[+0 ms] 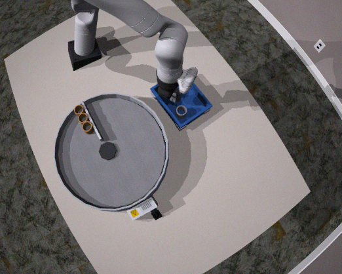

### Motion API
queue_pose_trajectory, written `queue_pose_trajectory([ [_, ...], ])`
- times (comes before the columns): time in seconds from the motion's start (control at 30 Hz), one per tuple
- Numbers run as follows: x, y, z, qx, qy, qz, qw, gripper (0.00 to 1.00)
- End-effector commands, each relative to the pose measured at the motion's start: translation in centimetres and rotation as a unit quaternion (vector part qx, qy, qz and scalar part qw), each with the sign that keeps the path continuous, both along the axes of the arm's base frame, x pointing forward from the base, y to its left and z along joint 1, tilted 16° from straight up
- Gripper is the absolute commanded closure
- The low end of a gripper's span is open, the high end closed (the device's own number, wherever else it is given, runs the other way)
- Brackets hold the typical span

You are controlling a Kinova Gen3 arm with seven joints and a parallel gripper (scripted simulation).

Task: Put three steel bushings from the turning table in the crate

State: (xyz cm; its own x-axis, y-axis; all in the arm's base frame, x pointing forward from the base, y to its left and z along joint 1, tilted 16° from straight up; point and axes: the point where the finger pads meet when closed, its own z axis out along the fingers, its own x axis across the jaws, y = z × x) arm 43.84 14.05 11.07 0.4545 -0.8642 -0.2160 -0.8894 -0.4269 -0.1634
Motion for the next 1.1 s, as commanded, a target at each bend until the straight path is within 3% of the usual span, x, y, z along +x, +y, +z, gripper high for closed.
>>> queue_pose_trajectory([
  [0.0,0.1,0.1,-0.4,0.000,-0.001,-0.001,1.000,1.00],
  [1.07,0.1,0.5,-1.7,-0.001,0.000,0.001,1.000,1.00],
])
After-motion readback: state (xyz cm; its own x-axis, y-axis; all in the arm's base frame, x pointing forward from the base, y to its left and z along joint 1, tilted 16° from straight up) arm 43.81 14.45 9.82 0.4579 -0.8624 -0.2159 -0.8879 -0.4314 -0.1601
